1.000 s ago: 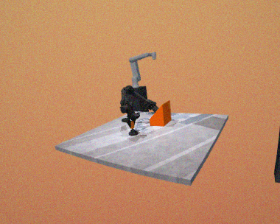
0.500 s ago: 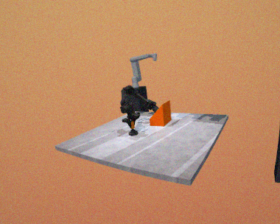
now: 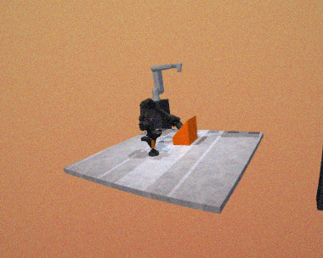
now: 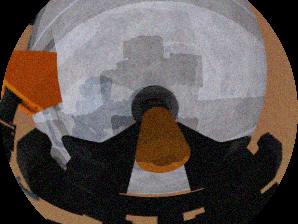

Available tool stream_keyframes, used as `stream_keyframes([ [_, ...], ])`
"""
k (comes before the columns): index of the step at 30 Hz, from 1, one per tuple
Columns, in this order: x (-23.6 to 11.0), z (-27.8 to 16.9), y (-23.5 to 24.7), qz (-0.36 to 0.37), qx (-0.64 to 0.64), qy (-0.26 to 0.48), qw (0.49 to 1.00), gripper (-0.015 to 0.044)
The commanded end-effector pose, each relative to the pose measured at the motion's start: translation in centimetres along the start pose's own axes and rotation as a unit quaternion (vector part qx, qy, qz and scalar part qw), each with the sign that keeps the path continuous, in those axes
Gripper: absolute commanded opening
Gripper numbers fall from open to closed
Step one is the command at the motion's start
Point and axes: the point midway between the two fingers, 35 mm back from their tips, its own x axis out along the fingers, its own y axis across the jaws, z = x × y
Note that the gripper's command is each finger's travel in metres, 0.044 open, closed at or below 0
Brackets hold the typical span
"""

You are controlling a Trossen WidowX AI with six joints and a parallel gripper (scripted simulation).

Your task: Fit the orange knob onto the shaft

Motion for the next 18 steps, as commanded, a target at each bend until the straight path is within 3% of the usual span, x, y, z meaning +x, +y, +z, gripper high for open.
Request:
stream_keyframes([
  [1,-0.29,-0.07,-0.1,-0.001,-0.001,0.001,1.0,0.0],
  [18,-0.1,-0.1,-0.14,-0.001,-0.106,0.002,0.994,0.0],
])
